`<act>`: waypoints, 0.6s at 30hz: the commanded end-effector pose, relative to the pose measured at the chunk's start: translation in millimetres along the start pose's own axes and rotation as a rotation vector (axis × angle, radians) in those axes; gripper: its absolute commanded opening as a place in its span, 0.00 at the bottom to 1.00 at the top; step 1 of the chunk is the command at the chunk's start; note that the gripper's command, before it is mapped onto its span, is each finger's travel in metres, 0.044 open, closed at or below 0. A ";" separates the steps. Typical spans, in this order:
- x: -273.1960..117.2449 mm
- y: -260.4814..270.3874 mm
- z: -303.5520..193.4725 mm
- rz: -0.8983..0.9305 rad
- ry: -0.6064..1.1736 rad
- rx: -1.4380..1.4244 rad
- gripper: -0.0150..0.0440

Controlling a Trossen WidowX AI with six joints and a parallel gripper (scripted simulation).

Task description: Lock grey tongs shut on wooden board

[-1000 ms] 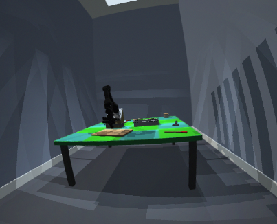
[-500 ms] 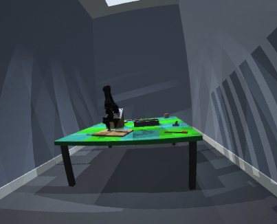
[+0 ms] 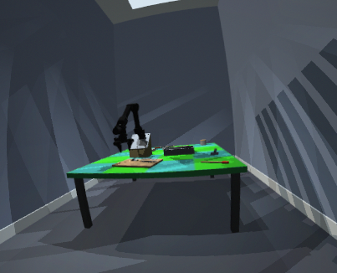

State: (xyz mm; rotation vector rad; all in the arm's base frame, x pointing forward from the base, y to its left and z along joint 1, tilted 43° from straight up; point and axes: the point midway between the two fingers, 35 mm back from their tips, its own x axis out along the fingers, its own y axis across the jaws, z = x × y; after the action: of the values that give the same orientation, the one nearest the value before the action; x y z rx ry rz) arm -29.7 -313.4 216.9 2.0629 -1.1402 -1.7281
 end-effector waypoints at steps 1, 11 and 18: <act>-30.5 2.0 24.5 0.021 0.012 -0.007 1.00; -83.9 -3.0 40.6 0.033 0.004 0.001 1.00; -95.0 -4.7 39.8 0.031 0.000 0.005 1.00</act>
State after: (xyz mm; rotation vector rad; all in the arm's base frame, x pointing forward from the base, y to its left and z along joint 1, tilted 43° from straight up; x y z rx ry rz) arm -65.3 -235.9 272.3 2.0345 -1.1760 -1.7125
